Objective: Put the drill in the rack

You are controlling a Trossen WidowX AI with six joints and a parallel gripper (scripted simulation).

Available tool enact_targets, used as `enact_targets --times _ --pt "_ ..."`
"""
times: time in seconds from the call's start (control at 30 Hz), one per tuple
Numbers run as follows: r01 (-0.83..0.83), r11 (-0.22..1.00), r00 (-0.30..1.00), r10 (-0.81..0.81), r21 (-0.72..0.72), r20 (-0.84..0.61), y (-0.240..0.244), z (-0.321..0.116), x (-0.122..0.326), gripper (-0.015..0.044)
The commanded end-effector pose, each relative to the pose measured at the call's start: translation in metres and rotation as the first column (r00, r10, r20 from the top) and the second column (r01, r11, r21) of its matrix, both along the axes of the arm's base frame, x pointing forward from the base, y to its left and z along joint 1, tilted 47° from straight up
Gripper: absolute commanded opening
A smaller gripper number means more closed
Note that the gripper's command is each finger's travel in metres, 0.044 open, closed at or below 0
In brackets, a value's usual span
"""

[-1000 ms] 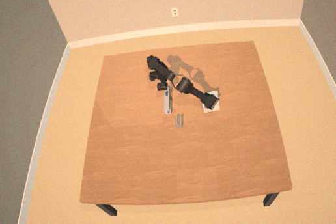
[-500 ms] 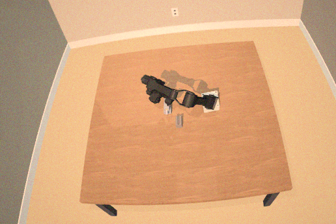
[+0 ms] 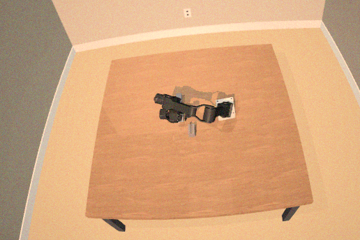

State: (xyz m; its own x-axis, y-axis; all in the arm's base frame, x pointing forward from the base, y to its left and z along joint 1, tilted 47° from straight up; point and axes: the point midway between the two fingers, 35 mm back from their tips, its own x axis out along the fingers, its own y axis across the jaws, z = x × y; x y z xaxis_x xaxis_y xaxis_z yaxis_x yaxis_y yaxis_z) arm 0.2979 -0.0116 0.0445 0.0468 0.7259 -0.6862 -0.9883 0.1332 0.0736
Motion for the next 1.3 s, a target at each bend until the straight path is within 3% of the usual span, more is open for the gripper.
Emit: enact_targets --times 0.0,1.27 --pt "-0.005 1.000 1.000 0.005 0.006 0.003 0.002 -0.001 -0.002 0.0440" --pt "-0.005 1.000 1.000 0.005 0.007 0.004 0.030 -0.045 -0.001 0.0440"
